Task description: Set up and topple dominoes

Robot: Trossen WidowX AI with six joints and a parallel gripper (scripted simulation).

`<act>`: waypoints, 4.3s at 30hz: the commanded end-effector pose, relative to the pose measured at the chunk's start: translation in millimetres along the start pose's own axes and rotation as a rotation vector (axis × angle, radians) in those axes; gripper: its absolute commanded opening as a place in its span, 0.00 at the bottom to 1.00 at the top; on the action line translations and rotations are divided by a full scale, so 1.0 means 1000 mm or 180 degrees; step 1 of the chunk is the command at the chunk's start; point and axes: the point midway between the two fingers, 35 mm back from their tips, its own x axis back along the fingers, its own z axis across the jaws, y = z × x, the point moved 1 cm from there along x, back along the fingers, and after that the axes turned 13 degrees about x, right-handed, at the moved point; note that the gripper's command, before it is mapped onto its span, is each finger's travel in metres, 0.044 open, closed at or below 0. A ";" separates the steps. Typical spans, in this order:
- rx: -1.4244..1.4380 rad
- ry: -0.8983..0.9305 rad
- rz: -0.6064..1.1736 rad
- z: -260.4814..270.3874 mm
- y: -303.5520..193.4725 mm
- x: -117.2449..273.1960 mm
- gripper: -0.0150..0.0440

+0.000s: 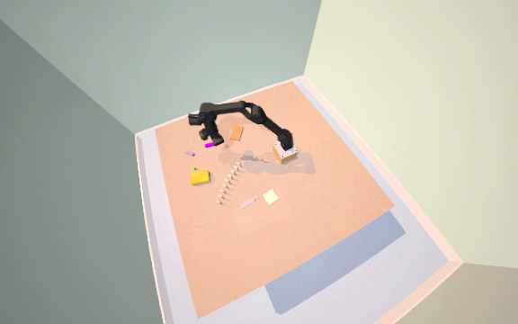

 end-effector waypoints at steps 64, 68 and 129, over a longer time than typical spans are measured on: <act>-0.0587 -0.0647 -0.3076 -0.055 0.012 -0.077 0.30; -0.0554 -0.0685 -0.3243 -0.051 0.007 -0.075 0.30; 0.0069 -0.0997 -0.4360 0.011 -0.048 -0.074 0.30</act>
